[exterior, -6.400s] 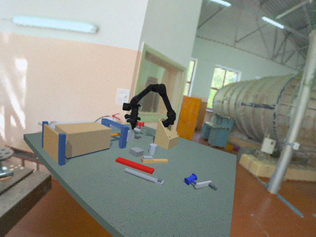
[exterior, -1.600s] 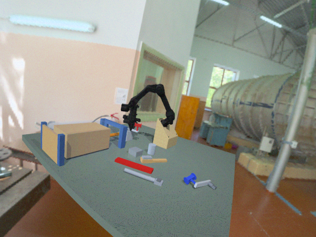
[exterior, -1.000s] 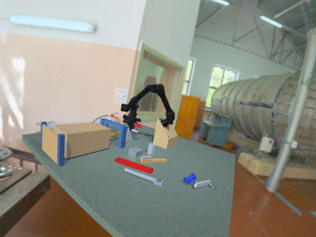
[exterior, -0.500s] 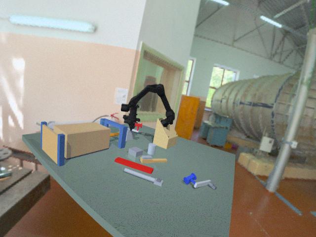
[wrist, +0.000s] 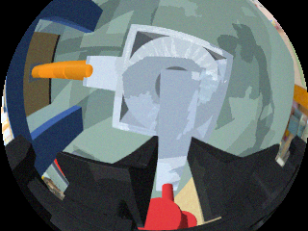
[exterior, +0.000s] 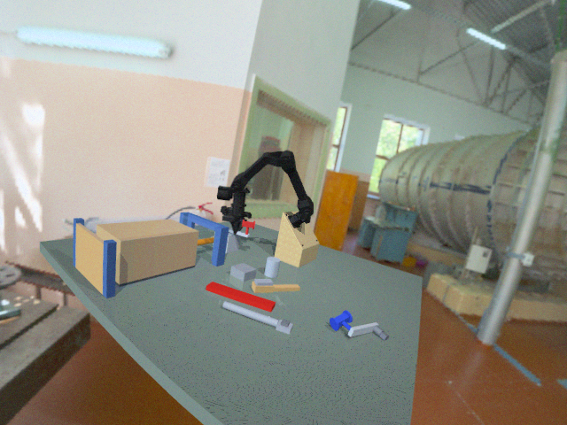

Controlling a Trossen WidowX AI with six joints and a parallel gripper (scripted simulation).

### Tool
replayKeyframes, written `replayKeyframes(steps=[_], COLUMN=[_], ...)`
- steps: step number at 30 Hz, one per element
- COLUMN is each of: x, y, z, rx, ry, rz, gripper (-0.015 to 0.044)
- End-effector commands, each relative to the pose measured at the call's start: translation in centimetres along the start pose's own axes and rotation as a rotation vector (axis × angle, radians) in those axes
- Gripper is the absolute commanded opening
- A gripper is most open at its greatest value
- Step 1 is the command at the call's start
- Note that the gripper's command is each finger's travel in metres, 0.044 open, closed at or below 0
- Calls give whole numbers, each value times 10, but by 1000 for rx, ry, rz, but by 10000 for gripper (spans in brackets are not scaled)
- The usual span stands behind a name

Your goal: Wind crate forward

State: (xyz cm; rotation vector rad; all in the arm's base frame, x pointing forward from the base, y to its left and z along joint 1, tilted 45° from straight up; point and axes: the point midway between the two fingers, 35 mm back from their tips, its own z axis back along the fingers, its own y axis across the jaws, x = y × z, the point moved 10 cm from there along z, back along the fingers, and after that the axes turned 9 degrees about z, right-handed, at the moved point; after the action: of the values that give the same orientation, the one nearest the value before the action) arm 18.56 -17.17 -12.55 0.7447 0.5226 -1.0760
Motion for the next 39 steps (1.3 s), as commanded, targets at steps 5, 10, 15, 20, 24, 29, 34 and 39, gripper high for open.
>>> replayKeyframes(steps=[5, 10, 15, 20, 24, 29, 34, 39], x=[1, 1, 1, 1, 1, 1, 1, 1], y=[2, 1, 2, 3, 3, 2, 2, 2], z=[-4, -4, -4, -4, -4, -4, -4, -4], rx=[7, 7, 9, 13, 14, 10, 10, 12], ry=[2, 2, 1, 1, 1, 1, 1, 1], rz=[-52, -56, -77, -118, -122, -81, -81, -103], gripper=[0, 0, 0, 0, 0, 0, 0, 0])
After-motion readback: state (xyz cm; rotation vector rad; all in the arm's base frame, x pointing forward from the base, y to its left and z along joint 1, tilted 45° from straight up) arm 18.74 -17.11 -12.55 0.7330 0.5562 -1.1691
